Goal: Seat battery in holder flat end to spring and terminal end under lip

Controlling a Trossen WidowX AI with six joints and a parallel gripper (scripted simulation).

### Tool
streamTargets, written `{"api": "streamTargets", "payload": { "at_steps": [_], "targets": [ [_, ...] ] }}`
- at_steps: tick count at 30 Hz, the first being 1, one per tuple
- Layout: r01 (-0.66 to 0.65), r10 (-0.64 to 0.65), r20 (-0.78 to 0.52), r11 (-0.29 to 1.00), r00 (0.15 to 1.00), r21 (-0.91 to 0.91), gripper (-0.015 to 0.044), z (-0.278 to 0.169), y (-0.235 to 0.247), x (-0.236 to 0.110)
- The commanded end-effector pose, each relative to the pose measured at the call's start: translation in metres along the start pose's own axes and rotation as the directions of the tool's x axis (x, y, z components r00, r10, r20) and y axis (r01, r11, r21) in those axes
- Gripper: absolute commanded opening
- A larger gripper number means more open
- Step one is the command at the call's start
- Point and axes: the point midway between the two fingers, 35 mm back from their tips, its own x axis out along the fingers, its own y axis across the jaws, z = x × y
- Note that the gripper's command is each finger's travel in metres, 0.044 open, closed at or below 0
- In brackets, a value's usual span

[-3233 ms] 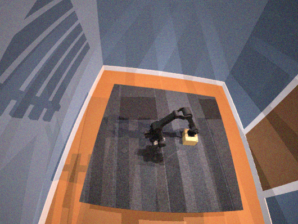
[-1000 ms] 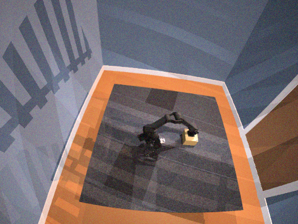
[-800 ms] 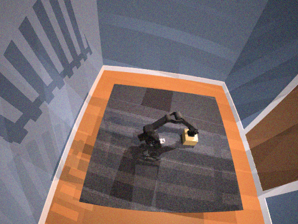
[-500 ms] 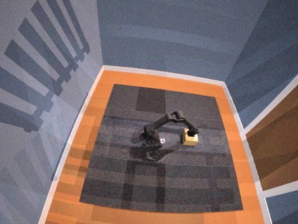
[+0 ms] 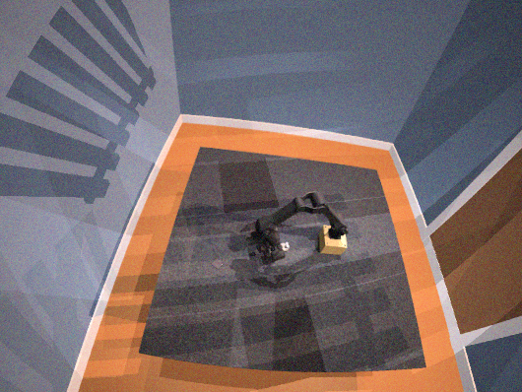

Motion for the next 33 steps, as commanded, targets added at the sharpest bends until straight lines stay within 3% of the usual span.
{"api": "streamTargets", "payload": {
  "at_steps": [1, 33],
  "targets": [
    [-0.001, 0.001, 0.037, 1.0, 0.999, 0.001, 0.0073, 0.0039, 0.0, 0.0008],
    [-0.001, 0.001, 0.184, 1.0, 0.983, 0.002, 0.0073, 0.0006, 0.0001, 0.0064]
  ]
}}
